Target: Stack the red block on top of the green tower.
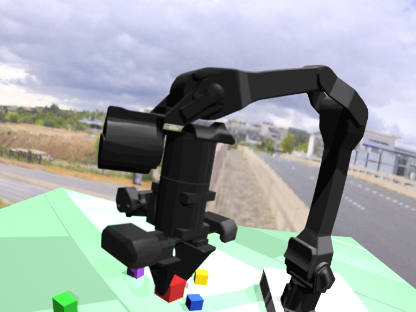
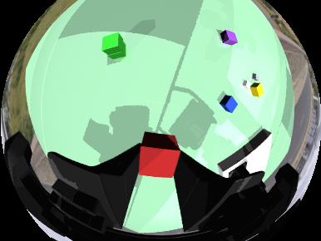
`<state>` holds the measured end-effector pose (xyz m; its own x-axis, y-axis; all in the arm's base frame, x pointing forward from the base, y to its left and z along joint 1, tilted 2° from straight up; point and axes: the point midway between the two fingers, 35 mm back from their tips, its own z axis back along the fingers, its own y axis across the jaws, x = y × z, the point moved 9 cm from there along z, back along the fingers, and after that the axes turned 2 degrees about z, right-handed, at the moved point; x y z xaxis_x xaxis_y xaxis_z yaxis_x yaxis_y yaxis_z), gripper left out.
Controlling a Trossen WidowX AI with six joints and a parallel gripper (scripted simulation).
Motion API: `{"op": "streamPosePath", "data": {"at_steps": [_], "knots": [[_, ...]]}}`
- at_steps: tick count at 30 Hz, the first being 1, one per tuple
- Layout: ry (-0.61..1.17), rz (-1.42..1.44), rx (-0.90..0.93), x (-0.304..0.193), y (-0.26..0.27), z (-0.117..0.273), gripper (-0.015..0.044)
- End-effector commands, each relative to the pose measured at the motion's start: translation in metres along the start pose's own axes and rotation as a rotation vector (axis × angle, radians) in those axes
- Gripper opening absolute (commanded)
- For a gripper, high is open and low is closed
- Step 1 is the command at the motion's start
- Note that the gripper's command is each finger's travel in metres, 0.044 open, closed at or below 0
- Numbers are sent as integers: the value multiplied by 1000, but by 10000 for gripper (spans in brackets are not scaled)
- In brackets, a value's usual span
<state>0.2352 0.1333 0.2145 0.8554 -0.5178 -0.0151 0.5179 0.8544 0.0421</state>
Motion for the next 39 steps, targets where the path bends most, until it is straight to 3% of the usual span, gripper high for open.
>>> {"op": "streamPosePath", "data": {"at_steps": [1,39], "knots": [[1,6,4,0,0,4,0],[-9,7,11,103,79,13,0]]}}
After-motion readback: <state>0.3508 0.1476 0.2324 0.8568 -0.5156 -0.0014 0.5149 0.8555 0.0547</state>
